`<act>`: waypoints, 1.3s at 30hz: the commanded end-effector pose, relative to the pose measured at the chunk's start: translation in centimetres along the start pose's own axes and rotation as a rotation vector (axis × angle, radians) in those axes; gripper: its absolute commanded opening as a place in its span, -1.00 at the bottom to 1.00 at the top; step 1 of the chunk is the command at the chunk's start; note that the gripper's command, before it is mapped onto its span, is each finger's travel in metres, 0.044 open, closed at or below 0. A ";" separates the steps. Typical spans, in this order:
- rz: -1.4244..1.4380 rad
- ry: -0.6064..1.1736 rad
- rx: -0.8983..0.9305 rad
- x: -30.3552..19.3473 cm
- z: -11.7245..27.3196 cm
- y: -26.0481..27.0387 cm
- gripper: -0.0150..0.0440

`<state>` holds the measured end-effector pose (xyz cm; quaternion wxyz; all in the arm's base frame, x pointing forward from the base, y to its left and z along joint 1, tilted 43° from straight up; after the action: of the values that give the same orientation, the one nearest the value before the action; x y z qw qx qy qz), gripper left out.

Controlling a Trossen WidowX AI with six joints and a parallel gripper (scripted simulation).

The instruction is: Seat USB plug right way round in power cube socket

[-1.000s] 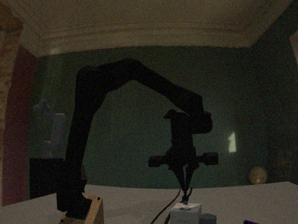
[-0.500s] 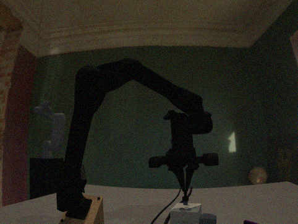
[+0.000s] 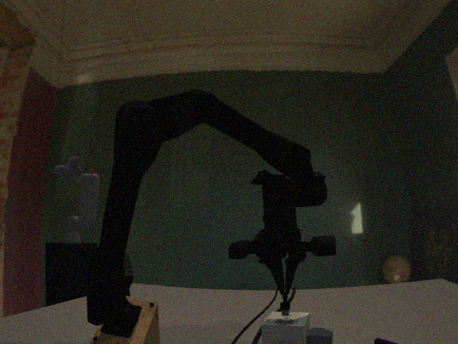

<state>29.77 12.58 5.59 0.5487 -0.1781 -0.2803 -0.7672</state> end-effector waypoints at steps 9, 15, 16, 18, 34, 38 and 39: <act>0.001 0.010 -0.007 0.0 -0.2 -0.2 -0.49; -0.001 0.014 -0.008 0.0 -0.3 -0.2 -0.49; -0.001 0.015 -0.008 0.0 -0.3 -0.2 -0.49; -0.002 0.016 -0.008 0.0 -0.4 -0.2 -0.49; -0.005 0.025 -0.009 0.0 -0.6 -0.2 -0.49; -0.005 0.025 -0.009 0.0 -0.6 -0.2 -0.49; -0.005 0.025 -0.009 0.0 -0.6 -0.2 -0.49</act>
<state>29.77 12.30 5.18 0.5483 -0.1692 -0.2737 -0.7719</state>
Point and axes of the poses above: the point midway between the two fingers, 35 mm back from their tips, its own z axis back along the fingers, its own y axis across the jaws, x = y × z, the point moved 4 cm from there along z, back along the fingers, and after that the axes turned 8 degrees about -z, right-handed, at the moved point
